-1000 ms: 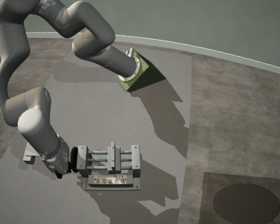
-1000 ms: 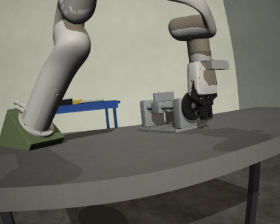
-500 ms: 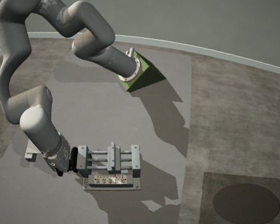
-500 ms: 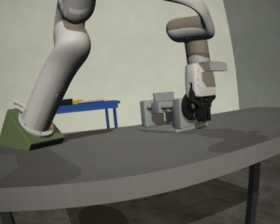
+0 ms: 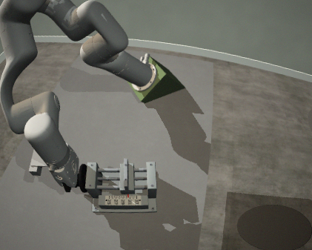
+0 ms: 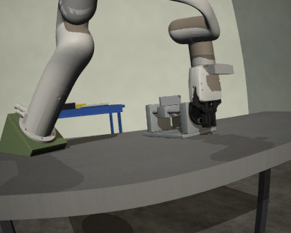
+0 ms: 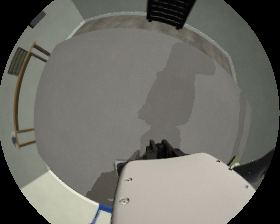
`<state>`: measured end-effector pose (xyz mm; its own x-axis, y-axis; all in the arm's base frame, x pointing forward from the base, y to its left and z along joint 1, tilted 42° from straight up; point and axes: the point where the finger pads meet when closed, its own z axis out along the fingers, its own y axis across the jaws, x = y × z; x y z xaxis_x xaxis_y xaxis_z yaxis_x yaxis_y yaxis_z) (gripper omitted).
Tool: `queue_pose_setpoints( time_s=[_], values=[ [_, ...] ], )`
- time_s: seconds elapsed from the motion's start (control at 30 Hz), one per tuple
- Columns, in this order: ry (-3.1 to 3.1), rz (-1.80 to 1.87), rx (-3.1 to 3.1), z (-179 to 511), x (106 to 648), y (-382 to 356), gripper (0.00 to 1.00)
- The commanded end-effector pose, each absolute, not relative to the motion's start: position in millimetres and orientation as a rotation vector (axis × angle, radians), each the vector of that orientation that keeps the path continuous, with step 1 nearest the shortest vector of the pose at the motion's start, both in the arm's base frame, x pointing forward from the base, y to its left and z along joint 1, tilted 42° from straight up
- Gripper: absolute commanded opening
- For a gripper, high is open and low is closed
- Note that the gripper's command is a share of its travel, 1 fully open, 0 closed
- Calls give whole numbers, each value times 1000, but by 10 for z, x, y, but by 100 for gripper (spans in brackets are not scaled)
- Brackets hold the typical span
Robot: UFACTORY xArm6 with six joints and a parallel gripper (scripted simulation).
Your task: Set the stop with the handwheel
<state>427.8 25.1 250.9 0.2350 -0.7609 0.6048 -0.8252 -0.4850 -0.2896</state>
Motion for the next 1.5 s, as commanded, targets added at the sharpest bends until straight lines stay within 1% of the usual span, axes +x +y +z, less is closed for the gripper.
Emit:
queue_pose_setpoints(
  time_s=[0.0, 1.0, 1.47],
  values=[
    [-1544, 1090, 2395, 2510, 4248, 236, 6],
    [-1544, 1090, 2395, 2671, 3912, 261, 6],
    [-1544, 1090, 2395, 2858, 3883, 401, 6]
  ],
)
